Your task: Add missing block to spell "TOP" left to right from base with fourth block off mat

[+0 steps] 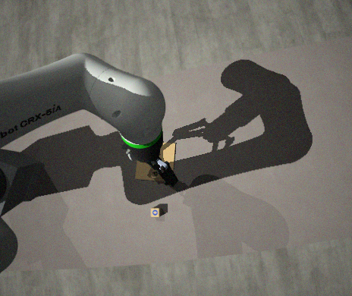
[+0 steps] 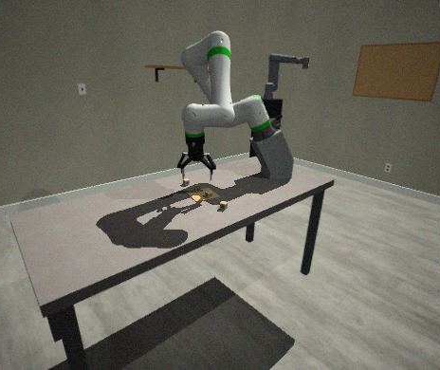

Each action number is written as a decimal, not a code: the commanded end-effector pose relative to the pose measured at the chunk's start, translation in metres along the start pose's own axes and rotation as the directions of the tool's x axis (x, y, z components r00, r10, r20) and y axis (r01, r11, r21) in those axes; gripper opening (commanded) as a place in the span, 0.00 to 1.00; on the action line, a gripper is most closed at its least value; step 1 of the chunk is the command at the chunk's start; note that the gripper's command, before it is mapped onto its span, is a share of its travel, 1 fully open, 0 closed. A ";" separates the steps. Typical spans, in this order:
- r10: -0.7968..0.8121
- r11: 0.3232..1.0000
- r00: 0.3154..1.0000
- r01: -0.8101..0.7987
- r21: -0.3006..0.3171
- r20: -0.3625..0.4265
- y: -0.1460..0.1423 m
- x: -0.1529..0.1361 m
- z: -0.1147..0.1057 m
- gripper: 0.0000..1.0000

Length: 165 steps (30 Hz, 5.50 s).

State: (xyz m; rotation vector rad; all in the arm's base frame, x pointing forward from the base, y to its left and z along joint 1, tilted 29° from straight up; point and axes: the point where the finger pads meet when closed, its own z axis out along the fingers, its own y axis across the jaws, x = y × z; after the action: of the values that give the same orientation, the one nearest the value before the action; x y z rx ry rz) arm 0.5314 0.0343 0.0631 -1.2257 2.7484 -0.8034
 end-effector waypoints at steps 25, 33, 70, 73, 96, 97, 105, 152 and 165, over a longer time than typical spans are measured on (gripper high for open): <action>-0.004 1.000 1.000 0.004 -0.001 0.000 0.000 0.000 0.000 1.00; -0.065 0.998 0.998 0.065 -0.013 -0.004 -0.005 0.003 -0.004 1.00; -0.733 0.653 0.667 0.745 -0.133 0.133 -0.051 0.039 -0.052 1.00; -0.796 0.566 0.581 0.814 -0.127 0.172 -0.055 0.043 -0.060 1.00; -0.940 0.094 0.082 0.995 0.021 0.332 -0.073 0.061 -0.101 1.00; -0.940 0.094 0.082 0.995 0.021 0.332 -0.073 0.061 -0.101 1.00; -0.929 -0.069 -0.104 0.992 0.109 0.356 -0.078 0.066 -0.116 1.00; -0.936 -0.060 -0.098 0.991 0.119 0.338 -0.102 0.094 -0.105 1.00; -0.929 0.248 0.244 0.969 -0.021 0.279 -0.105 0.100 -0.072 1.00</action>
State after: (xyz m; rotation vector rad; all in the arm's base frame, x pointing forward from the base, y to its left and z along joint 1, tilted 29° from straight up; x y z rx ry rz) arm 0.5168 -0.0569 0.1996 -2.9753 1.4282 -0.2256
